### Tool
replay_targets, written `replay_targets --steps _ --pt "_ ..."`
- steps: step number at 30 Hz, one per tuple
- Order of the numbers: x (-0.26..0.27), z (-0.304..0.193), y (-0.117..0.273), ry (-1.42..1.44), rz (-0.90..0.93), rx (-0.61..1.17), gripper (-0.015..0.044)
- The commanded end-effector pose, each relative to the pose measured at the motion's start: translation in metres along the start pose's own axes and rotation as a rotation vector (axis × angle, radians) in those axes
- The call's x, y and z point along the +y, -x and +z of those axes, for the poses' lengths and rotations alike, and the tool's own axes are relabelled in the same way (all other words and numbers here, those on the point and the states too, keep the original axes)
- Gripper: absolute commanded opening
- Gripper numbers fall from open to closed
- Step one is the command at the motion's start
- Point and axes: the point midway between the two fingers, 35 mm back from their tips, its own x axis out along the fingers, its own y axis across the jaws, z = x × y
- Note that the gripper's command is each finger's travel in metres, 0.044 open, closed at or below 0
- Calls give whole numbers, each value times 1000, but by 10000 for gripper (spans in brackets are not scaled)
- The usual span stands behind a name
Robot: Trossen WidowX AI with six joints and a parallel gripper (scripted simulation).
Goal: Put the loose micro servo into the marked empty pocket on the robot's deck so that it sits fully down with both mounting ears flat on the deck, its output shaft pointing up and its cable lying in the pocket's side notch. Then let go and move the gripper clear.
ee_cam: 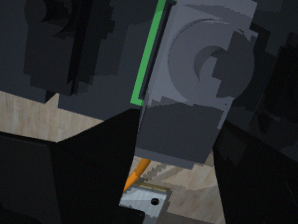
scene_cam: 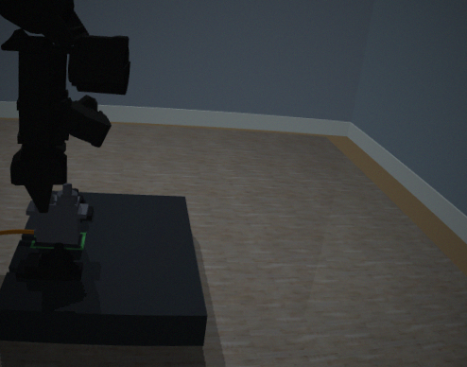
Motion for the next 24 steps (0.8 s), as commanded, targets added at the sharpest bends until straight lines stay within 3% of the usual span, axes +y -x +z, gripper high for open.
replay_targets --steps 1,24 --pt "0 2 -3 4 4 -8 0" --pt "1 2 -27 4 4 -8 0"
